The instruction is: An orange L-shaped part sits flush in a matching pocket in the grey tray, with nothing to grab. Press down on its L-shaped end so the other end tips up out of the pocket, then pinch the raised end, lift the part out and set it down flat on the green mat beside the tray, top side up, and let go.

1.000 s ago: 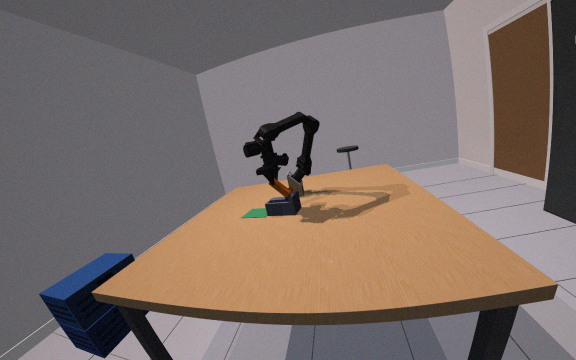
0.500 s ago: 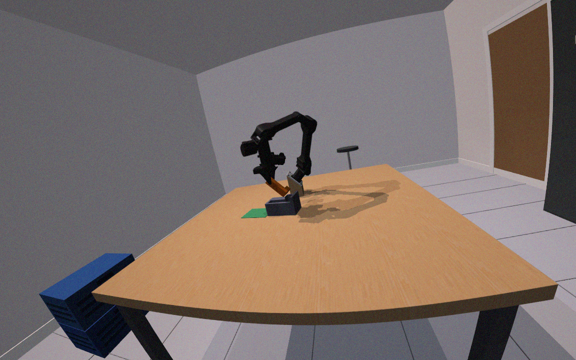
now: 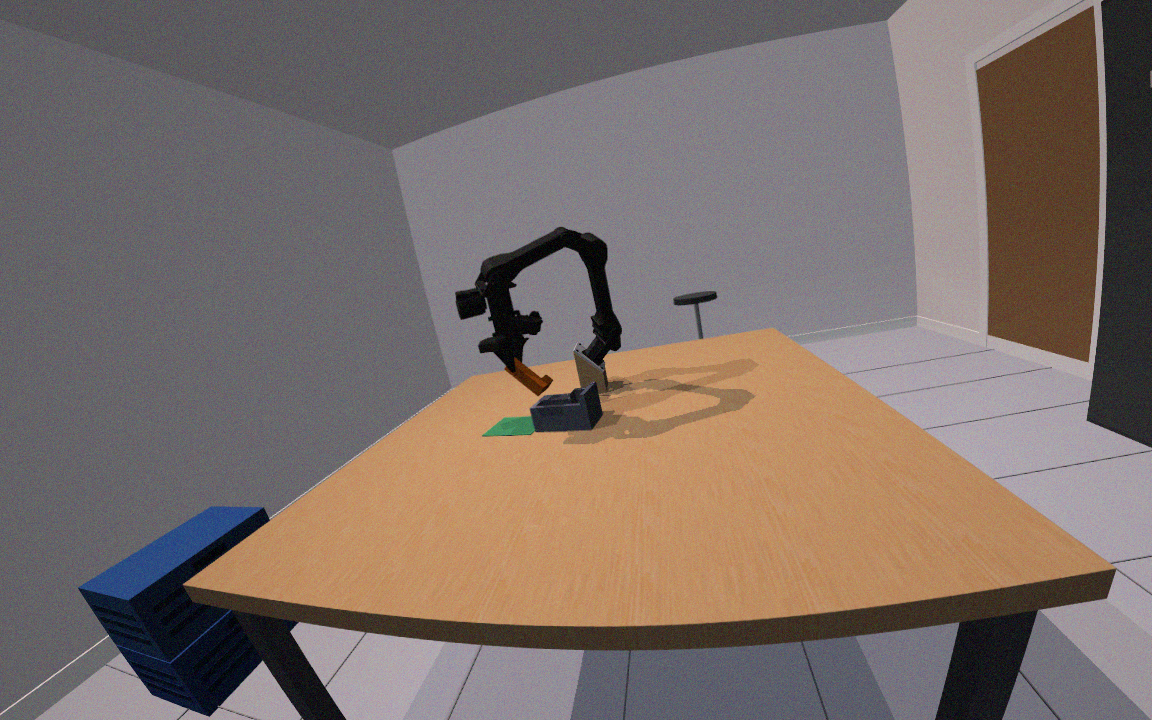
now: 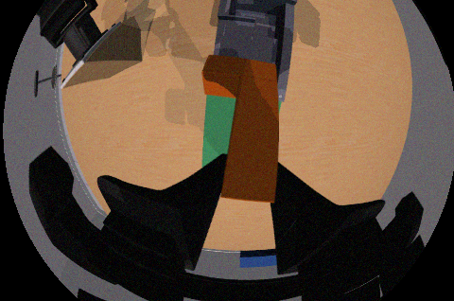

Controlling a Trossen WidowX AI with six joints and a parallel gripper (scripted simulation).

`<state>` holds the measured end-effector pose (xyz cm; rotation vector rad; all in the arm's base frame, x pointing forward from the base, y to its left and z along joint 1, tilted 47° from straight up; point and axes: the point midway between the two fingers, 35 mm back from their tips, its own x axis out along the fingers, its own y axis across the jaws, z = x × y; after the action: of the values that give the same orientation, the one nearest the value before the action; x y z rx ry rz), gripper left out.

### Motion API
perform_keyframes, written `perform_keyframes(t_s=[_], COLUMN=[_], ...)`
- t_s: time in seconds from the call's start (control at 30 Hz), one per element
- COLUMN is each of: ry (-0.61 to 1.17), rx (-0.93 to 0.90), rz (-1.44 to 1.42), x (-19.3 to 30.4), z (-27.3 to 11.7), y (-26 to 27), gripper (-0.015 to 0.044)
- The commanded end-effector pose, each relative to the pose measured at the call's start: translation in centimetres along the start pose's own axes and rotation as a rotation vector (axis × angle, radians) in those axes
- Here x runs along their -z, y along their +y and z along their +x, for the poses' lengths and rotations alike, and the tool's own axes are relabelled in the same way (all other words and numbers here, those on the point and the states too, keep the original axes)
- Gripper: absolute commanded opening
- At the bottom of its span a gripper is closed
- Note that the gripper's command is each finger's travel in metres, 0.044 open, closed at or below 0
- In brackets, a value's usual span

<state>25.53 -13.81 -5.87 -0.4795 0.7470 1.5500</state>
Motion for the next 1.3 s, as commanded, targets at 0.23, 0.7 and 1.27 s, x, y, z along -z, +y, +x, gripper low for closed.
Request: perform_keyframes(t_s=[0.23, 0.7, 1.27], ry=[0.011, 0.011, 0.011], rx=[0.003, 0.004, 0.004], rz=[-0.006, -0.006, -0.007], x=[5.6, 6.9, 7.0], z=[-0.2, 0.6, 3.4], y=[0.3, 0.3, 0.3], gripper=[0.0, 0.0, 0.0])
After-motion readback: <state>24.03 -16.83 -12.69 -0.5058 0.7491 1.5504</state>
